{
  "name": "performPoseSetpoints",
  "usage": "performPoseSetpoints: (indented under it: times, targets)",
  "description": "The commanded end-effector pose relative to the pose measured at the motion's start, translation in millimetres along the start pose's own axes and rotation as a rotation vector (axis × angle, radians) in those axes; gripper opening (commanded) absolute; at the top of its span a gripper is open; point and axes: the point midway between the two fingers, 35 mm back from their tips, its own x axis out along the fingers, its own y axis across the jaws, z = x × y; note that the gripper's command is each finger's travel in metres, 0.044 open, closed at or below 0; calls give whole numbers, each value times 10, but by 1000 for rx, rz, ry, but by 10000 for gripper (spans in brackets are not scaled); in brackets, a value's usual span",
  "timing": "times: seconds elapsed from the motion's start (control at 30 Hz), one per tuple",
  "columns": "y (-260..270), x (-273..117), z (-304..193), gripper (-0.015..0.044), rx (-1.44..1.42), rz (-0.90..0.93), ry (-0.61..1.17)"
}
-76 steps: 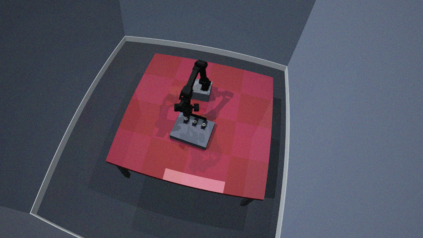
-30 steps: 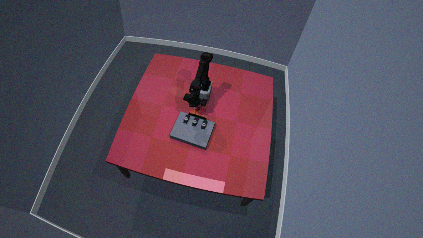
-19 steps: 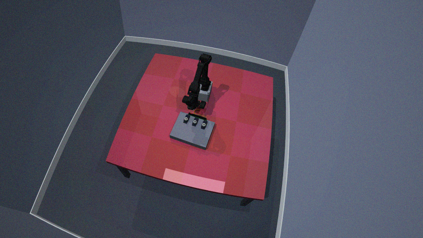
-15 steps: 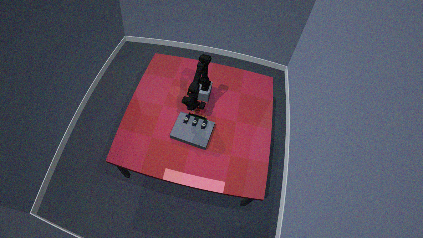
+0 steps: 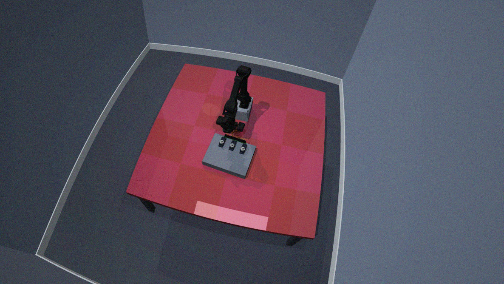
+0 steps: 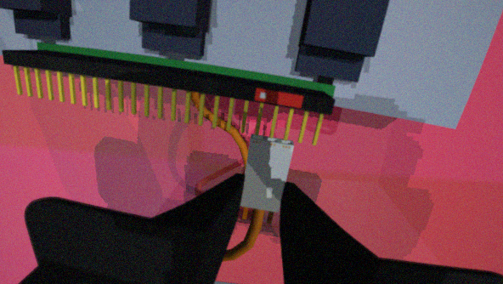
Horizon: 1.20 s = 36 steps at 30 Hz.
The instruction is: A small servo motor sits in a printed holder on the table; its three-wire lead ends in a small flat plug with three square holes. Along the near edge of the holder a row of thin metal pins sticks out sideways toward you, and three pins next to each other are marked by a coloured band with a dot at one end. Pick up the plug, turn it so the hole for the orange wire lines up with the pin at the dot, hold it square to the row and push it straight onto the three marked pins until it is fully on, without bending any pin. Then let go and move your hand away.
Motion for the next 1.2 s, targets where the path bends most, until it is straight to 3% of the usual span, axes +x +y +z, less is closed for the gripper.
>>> performPoseSetpoints:
  times: [0.0,1.0,1.17]
  targets:
    - [-10,-16,50,0,4,-5,-7]
    - [-10,-27,211,0,4,-5,-9]
    - [9,22,144,131,4,-4,-8]
